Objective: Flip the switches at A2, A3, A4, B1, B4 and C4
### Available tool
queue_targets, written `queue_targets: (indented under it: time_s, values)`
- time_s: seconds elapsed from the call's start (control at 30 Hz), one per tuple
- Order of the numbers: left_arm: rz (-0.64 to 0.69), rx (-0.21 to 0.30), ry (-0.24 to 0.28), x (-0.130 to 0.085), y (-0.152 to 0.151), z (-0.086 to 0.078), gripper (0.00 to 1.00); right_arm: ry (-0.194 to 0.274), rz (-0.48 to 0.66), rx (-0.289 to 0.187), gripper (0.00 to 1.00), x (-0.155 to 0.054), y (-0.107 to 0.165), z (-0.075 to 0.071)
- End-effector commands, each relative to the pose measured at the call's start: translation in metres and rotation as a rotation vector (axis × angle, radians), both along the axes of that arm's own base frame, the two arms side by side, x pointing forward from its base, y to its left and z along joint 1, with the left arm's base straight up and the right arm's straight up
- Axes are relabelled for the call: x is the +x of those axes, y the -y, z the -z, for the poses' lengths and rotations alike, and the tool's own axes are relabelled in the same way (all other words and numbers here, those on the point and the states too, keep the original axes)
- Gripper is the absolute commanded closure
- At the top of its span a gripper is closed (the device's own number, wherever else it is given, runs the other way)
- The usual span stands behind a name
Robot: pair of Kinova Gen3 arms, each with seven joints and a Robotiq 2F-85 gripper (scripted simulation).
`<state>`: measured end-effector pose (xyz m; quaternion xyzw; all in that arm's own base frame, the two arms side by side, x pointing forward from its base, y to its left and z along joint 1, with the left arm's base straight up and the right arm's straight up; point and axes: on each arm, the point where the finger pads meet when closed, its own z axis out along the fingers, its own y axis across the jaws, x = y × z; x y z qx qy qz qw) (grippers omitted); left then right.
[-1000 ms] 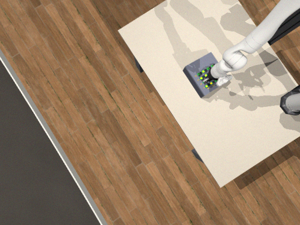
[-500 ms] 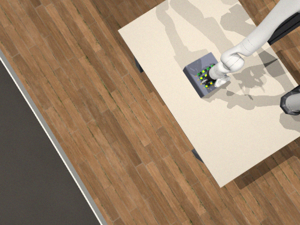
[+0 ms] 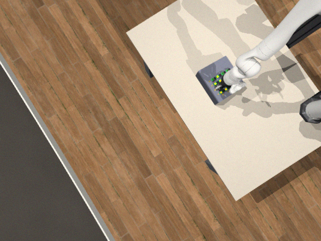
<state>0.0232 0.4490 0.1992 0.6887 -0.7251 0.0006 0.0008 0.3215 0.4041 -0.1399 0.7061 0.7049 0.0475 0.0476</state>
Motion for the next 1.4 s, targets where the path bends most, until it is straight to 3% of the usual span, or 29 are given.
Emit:
queue_targets:
  time_s: [0.0,0.73,1.2,1.37]
  values:
    - [0.0,0.002,0.0,0.0,0.0,-0.001,0.002,0.001,0.0,0.001,0.903,0.0,-0.001,0.0]
    - [0.0,0.002,0.0,0.0,0.0,-0.001,0.002,0.001,0.0,0.001,0.903,0.001,-0.001,0.002]
    - [0.0,0.002,0.0,0.0,0.0,-0.001,0.002,0.001,0.0,0.001,0.903,-0.003,-0.001,-0.024]
    - [0.0,0.002,0.0,0.0,0.0,-0.001,0.002,0.001,0.0,0.001,0.903,-0.003,-0.001,-0.027]
